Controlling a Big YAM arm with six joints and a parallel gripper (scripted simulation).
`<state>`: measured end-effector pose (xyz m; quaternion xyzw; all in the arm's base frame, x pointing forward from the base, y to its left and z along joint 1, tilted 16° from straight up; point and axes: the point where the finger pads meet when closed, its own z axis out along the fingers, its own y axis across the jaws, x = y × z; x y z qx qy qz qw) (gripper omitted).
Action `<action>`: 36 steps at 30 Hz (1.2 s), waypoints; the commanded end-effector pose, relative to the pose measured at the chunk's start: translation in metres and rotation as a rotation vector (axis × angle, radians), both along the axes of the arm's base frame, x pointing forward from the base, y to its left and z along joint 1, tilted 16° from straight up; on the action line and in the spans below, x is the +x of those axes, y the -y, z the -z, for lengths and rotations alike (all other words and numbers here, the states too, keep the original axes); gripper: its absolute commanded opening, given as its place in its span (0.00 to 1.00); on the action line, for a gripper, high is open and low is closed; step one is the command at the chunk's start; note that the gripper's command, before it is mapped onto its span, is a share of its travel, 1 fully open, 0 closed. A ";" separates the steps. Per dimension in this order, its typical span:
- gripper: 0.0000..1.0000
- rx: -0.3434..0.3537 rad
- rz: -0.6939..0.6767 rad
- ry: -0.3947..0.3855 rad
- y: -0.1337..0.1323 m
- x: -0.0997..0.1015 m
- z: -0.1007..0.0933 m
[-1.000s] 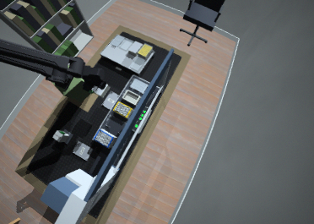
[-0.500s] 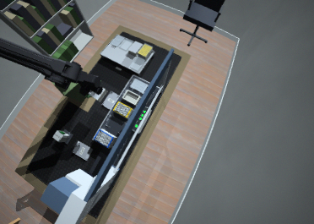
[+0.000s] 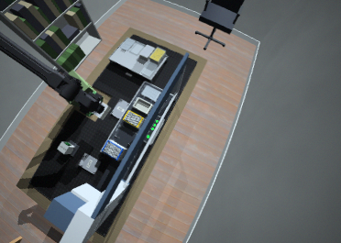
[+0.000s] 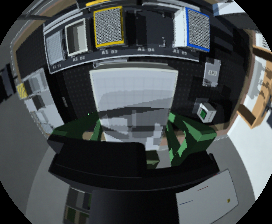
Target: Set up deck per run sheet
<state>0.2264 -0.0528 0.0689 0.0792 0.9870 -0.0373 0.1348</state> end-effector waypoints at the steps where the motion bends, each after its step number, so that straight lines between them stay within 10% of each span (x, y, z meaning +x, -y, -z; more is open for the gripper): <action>1: 0.00 -0.041 -0.042 0.054 0.024 0.020 -0.025; 10: 0.00 -0.053 -0.042 0.050 0.073 0.013 -0.028; 36: 0.00 -0.053 -0.054 0.047 0.069 0.012 -0.030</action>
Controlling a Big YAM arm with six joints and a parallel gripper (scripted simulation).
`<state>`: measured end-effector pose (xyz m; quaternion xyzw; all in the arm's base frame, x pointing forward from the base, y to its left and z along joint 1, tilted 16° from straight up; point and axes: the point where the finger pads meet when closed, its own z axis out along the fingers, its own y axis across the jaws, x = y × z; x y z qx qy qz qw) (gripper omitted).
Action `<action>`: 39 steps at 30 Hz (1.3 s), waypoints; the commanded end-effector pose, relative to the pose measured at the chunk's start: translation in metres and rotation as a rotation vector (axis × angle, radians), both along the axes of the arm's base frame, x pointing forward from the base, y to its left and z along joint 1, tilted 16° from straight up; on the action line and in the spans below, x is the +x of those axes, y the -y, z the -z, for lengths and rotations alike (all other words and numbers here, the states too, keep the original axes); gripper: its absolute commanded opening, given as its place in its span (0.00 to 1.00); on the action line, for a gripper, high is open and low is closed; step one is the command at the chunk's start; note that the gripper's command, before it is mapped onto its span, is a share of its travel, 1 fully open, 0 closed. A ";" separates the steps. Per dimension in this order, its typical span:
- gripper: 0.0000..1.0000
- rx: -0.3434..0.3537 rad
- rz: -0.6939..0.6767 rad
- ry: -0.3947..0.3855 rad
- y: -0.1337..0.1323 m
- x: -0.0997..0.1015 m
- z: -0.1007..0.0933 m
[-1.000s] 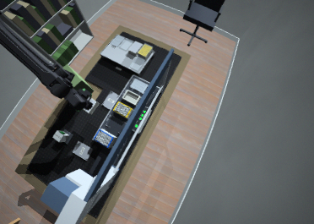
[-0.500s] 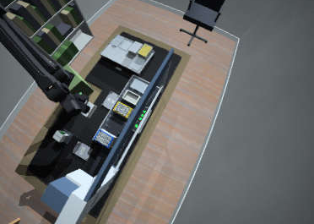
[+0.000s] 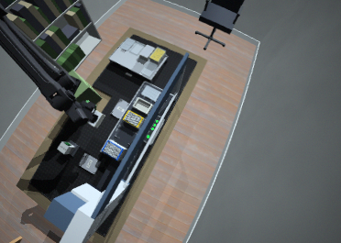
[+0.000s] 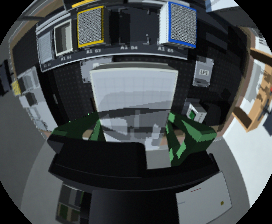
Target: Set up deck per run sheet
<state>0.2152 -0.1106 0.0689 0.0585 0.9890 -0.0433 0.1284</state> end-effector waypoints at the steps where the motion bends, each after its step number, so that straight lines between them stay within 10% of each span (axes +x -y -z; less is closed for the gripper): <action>1: 0.00 -0.035 -0.015 0.064 0.011 0.023 -0.030; 16: 0.00 -0.035 -0.015 0.064 0.011 0.023 -0.030; 39: 0.00 -0.022 -0.004 0.059 0.016 0.127 -0.054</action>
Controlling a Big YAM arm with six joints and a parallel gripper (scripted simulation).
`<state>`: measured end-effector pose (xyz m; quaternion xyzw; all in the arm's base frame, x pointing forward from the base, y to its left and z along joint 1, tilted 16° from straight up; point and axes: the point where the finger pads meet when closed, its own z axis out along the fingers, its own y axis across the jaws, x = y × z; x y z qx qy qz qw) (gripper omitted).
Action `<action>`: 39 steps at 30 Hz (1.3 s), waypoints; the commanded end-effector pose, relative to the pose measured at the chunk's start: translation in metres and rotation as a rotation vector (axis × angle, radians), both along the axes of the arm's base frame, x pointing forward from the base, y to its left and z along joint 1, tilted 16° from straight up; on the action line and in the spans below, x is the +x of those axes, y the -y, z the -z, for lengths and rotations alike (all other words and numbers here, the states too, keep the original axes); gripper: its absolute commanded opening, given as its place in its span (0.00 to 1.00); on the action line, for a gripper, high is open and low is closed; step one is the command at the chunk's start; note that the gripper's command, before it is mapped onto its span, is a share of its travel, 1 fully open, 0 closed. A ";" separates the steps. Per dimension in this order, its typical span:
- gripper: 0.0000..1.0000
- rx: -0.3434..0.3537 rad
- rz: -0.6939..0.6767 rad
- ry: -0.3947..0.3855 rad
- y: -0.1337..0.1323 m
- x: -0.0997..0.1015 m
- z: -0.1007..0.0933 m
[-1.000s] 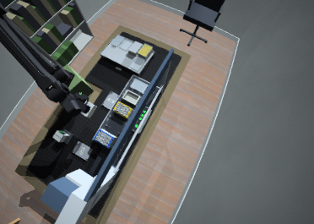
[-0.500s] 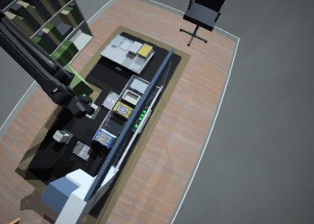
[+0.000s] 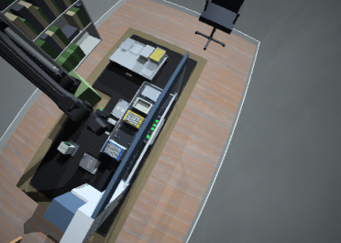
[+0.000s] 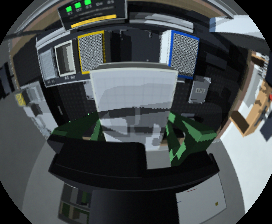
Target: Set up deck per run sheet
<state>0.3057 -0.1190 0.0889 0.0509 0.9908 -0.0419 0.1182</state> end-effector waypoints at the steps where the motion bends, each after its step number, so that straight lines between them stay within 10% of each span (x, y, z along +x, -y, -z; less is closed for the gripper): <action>1: 0.00 -0.022 0.011 0.077 0.007 0.040 -0.035; 15: 0.00 -0.022 0.010 0.086 0.010 0.092 -0.053; 39: 0.00 -0.029 0.018 0.104 0.015 0.090 -0.061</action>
